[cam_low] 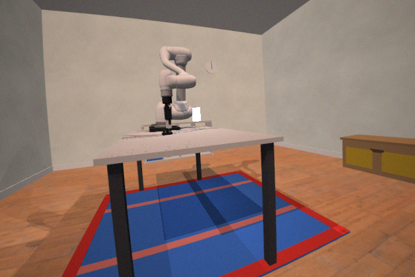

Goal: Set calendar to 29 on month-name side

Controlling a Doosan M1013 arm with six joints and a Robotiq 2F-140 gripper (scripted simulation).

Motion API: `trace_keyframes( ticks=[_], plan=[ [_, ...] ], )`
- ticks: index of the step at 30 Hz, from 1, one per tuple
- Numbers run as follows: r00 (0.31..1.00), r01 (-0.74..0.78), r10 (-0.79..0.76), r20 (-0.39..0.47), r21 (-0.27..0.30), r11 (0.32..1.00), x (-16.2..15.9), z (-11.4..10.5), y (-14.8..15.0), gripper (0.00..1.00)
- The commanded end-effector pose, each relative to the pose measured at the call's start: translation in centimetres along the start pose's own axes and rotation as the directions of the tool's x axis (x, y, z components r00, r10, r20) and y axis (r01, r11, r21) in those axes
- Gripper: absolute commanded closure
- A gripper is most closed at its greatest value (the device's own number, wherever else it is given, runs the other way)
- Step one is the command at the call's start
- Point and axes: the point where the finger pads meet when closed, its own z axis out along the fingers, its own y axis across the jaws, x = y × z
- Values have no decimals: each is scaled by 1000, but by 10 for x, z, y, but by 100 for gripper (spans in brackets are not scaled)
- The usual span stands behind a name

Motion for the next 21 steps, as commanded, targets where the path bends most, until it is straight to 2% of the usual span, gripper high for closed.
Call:
trace_keyframes(
  ticks=[1,14,21],
  plan=[
    [1000,0,0,0,0,1000,0,0,0,65],
    [1000,0,0,0,0,1000,0,1,0,65],
    [1000,0,0,0,0,1000,0,9,0,65]
  ],
)
